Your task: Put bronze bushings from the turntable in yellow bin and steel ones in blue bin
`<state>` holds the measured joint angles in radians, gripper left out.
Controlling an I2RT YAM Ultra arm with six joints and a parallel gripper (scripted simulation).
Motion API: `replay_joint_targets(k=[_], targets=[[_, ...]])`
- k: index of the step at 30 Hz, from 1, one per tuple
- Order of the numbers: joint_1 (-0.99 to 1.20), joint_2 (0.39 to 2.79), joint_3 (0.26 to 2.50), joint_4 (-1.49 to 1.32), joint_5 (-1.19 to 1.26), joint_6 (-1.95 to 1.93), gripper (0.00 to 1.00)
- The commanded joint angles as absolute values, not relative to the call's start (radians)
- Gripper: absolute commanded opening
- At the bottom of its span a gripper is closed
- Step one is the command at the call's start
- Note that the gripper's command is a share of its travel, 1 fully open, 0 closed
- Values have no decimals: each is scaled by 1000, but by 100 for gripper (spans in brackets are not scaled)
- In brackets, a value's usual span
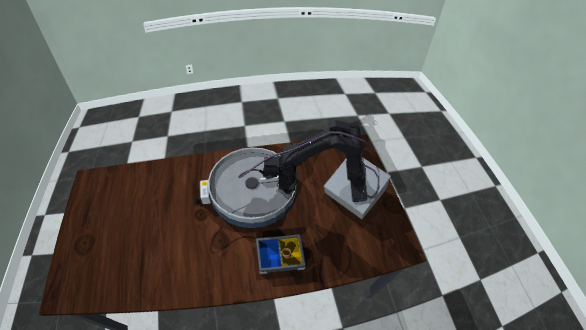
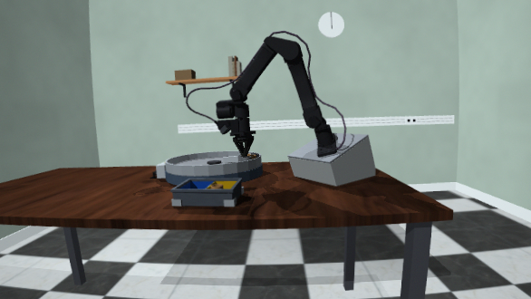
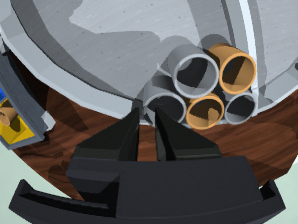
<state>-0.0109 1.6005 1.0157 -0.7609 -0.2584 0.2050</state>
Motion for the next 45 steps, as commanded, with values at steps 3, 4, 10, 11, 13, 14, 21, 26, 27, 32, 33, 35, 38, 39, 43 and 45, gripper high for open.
replay_joint_targets(k=[3, 4, 10, 11, 13, 14, 21, 26, 27, 32, 33, 35, 38, 39, 43, 45], targets=[[-30, 1567, 1023, -774, -261, 199, 14], [-30, 1567, 1023, -774, -261, 199, 14], [-30, 1567, 1023, -774, -261, 199, 14], [-30, 1567, 1023, -774, -261, 199, 14], [-30, 1567, 1023, -774, -261, 199, 14], [-30, 1567, 1023, -774, -261, 199, 14], [-32, 1563, 1002, -777, -263, 195, 14], [-33, 1560, 1022, -767, -263, 195, 14], [-33, 1560, 1022, -767, -263, 196, 14], [-33, 1560, 1023, -767, -263, 196, 14], [-33, 1560, 1023, -767, -263, 196, 14], [-33, 1560, 1023, -767, -263, 196, 14], [-33, 1560, 1023, -767, -263, 196, 14], [-33, 1560, 1023, -767, -263, 196, 14], [-33, 1560, 1023, -767, -263, 196, 14], [-33, 1560, 1023, -767, -263, 196, 14]])
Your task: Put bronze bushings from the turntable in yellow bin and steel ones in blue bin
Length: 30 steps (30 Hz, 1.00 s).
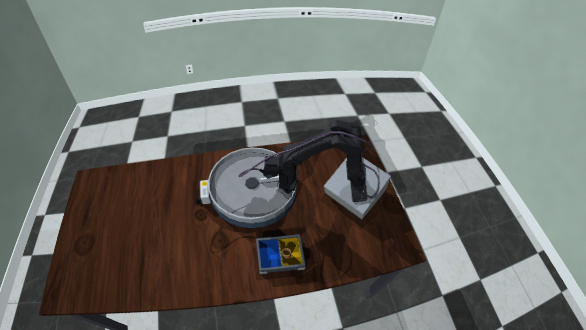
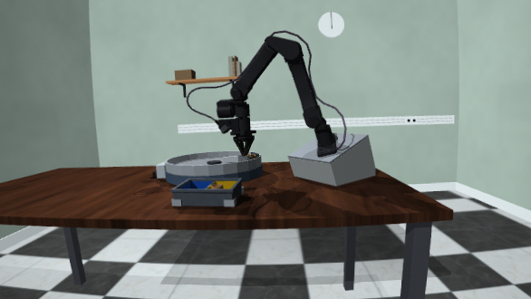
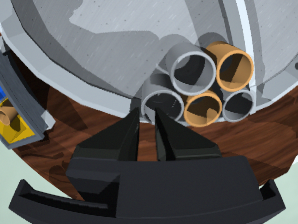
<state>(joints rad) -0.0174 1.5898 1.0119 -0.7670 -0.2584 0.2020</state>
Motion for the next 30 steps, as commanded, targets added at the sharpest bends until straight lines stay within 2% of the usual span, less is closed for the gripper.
replay_joint_targets(k=[1, 30], targets=[[-33, 1560, 1023, -767, -263, 196, 14], [-19, 1563, 1006, -748, -259, 209, 14]])
